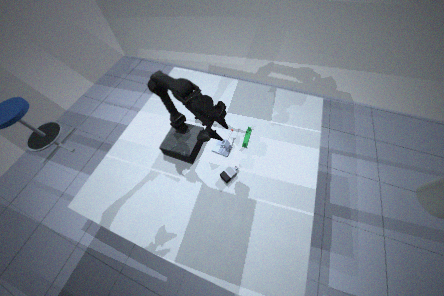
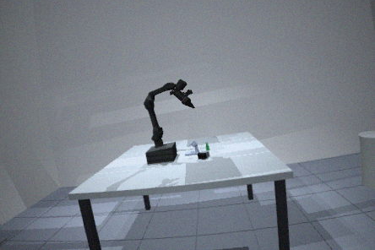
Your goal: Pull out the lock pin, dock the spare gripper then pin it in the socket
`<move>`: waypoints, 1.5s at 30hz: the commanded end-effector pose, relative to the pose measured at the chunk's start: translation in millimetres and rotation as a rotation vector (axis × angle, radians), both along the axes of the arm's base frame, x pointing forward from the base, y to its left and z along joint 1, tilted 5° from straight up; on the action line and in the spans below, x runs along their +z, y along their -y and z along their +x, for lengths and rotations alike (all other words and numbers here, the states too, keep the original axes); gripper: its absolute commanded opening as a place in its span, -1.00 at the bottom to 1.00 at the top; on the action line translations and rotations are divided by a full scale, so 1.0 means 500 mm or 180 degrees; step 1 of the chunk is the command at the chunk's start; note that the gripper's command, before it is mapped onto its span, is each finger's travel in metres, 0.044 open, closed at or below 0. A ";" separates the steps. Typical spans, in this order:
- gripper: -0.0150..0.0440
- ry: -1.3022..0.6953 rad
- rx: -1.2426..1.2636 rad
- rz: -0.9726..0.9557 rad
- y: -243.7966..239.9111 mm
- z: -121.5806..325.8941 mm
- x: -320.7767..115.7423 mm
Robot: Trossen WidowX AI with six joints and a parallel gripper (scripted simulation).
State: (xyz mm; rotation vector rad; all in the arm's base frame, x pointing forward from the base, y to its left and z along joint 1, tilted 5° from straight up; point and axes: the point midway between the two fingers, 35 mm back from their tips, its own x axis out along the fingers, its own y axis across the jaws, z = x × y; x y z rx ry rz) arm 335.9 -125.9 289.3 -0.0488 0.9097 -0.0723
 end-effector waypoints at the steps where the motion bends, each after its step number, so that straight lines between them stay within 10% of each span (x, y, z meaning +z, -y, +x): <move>1: 0.53 -0.0570 0.1013 -0.0318 -0.094 0.030 -0.107; 15: 0.53 -0.2006 0.4592 -0.1235 -0.385 -0.047 -0.397; 45: 0.53 -0.2025 0.4625 -0.1207 -0.408 -0.056 -0.565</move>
